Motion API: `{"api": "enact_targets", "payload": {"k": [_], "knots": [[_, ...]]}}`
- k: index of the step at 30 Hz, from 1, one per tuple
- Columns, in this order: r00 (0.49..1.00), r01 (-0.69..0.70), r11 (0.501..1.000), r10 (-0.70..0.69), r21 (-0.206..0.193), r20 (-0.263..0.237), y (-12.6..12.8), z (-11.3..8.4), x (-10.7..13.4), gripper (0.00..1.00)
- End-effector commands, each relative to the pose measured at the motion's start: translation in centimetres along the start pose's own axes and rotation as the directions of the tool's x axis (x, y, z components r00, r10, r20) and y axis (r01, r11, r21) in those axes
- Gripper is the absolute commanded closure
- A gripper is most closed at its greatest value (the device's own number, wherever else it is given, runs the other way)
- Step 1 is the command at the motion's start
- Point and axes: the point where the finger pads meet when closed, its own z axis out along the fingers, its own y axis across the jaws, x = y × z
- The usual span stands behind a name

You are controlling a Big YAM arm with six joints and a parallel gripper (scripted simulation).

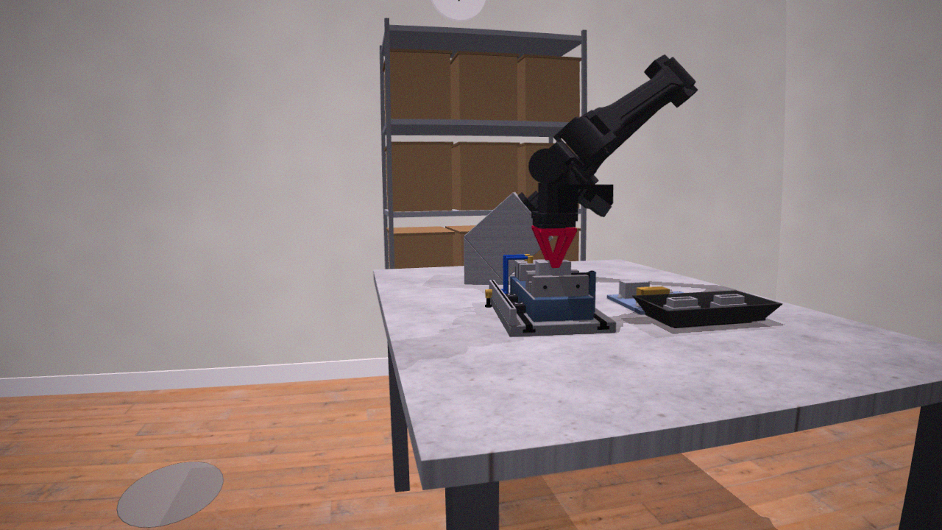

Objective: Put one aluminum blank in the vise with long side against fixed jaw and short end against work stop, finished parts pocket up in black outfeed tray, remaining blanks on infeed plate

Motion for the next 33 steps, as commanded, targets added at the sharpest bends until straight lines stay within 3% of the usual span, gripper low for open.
{"api": "enact_targets", "payload": {"k": [1,33], "knots": [[1.000,0.013,1.000,-0.013,0.005,0.000,-0.52,0.33,-0.42,1.00],[1.000,0.015,1.000,-0.015,0.007,-0.001,-0.65,0.28,-0.35,1.00]]}}
